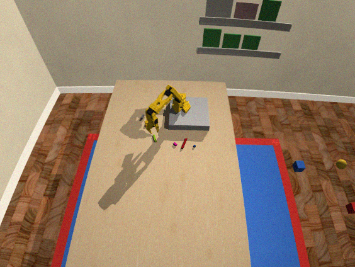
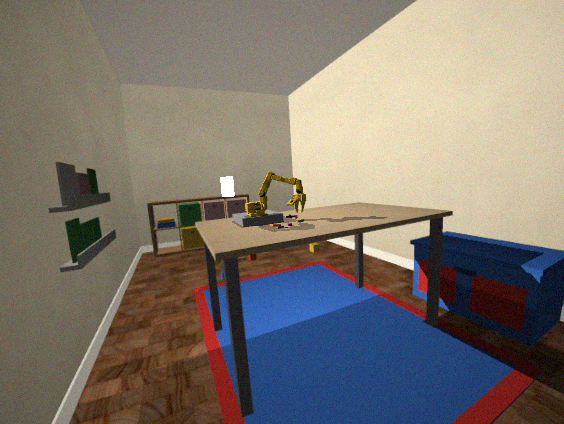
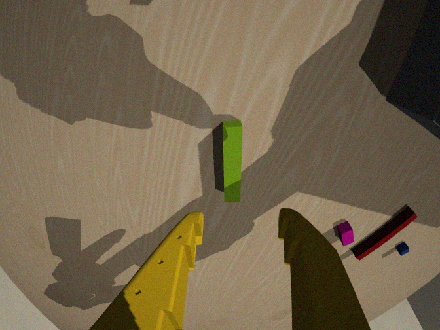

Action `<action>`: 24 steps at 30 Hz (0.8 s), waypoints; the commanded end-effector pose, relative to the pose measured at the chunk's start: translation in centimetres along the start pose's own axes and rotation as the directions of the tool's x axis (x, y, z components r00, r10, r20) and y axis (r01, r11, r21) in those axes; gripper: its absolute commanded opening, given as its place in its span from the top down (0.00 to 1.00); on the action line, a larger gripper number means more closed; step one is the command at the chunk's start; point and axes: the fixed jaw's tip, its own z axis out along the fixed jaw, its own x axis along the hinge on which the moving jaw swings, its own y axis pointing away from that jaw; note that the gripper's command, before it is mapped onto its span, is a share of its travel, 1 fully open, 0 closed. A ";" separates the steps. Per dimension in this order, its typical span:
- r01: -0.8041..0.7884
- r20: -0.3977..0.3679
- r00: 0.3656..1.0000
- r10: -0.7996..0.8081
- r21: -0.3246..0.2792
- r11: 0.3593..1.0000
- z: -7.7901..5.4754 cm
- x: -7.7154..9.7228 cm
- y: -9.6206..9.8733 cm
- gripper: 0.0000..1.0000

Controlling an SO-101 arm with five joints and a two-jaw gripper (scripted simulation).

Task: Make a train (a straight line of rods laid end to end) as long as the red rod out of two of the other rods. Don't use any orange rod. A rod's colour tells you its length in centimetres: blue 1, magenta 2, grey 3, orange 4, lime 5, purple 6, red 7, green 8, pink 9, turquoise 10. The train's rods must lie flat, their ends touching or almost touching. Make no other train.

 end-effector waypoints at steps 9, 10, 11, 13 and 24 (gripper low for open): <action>0.046 0.011 0.999 -0.047 0.019 0.999 0.2 0.6 -0.7 0.81; 0.046 0.011 0.999 -0.047 0.019 0.999 0.2 0.6 -0.7 0.81; 0.046 0.011 0.999 -0.047 0.019 0.999 0.2 0.6 -0.7 0.81; 0.046 0.011 0.999 -0.047 0.019 0.999 0.2 0.6 -0.7 0.81; 0.046 0.011 0.999 -0.047 0.019 0.999 0.2 0.7 -0.7 0.81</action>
